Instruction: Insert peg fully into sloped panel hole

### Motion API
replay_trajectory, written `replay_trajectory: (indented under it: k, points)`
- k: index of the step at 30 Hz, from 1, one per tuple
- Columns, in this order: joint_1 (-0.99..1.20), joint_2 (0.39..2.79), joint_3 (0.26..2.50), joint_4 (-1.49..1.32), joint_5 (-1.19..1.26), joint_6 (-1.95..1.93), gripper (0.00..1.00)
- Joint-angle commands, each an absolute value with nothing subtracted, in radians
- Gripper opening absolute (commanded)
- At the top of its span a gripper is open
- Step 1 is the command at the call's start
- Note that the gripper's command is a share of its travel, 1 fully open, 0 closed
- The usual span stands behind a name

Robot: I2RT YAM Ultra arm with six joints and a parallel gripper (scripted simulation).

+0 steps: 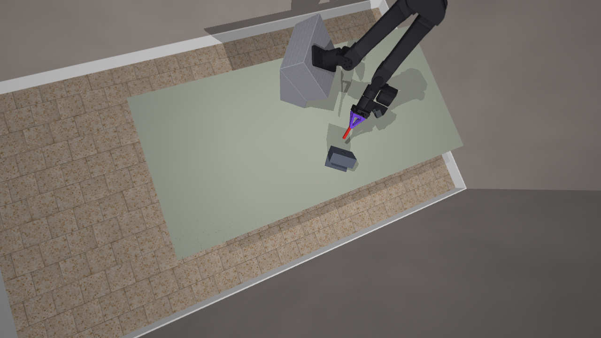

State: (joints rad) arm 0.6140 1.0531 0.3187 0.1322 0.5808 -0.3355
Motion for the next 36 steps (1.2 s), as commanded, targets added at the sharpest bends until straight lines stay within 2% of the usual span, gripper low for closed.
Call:
replay_trajectory:
  k: [1, 22, 36]
  points:
    - [0.624, 1.03, 0.3, 0.15, 0.626, -0.317, 0.0]
    - [0.745, 0.932, 0.243, 0.202, 0.762, -0.268, 0.0]
    - [0.736, 0.949, 0.264, 0.194, 0.758, -0.189, 0.0]
